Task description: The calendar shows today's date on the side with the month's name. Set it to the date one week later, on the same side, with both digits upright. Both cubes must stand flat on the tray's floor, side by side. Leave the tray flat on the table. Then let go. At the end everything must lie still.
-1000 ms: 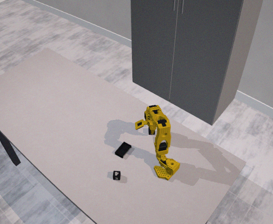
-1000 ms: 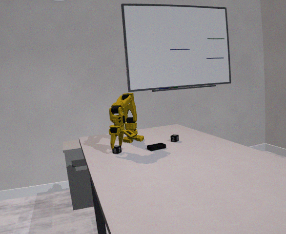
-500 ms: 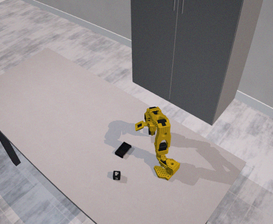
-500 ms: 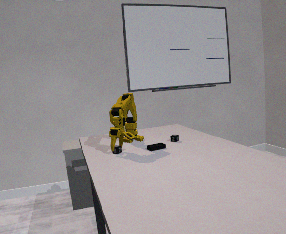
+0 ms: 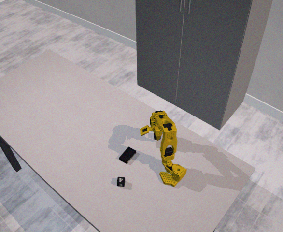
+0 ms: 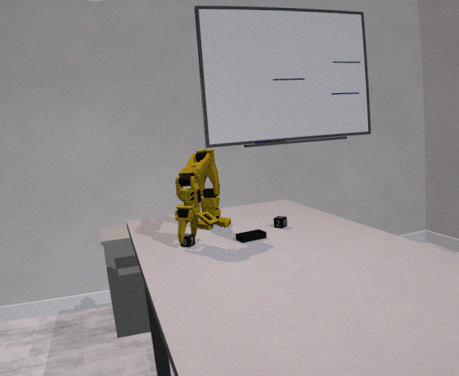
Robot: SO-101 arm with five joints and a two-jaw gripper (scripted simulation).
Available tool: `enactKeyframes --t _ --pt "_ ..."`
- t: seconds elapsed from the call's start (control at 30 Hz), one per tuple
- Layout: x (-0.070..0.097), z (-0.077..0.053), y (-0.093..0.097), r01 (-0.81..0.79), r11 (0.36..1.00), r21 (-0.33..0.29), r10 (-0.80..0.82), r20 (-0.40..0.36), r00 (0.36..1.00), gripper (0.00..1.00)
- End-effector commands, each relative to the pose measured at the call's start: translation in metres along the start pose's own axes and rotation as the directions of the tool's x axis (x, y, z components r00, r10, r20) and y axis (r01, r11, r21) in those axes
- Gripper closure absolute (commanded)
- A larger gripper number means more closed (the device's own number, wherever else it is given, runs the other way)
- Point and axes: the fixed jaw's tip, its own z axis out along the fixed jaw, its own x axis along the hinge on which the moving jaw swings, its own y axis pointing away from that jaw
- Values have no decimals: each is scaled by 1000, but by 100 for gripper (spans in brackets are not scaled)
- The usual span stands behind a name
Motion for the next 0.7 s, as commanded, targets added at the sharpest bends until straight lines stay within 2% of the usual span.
enactKeyframes --t 0.0,0.67 --pt "0 -3 -4 1 1000 24 -1 6 1000 68" --pt "0 -3 -12 1 1000 24 -1 6 1000 80"
